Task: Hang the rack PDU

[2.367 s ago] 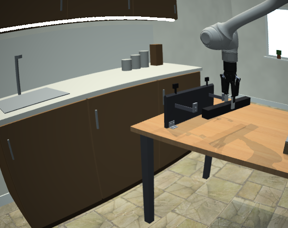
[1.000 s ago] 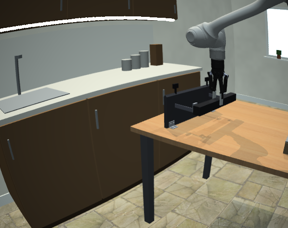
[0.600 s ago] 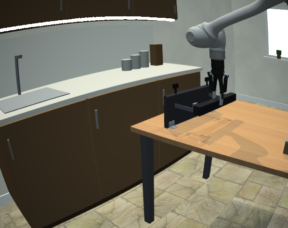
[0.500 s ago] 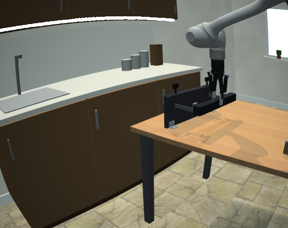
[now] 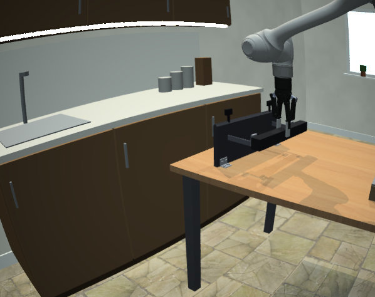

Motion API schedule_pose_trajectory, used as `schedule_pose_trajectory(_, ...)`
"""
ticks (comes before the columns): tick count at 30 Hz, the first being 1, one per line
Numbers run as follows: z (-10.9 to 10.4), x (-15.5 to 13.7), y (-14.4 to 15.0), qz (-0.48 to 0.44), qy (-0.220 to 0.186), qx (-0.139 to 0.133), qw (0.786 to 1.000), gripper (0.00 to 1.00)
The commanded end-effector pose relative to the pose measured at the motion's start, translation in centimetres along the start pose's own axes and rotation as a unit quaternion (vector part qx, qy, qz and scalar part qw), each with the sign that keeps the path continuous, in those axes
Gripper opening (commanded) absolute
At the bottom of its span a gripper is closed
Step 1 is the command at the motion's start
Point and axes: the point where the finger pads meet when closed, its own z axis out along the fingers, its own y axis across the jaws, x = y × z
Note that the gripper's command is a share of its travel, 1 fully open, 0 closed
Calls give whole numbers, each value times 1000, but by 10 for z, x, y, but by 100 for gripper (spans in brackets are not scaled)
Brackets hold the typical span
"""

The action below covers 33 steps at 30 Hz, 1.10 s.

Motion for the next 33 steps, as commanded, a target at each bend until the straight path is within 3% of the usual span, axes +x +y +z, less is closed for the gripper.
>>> schedule_pose_trajectory(1, 0, 0, -2, 0, 0, 0, 1000, 0)
schedule_pose_trajectory(33, 0, 0, -19, 0, 0, 0, 1000, 0)
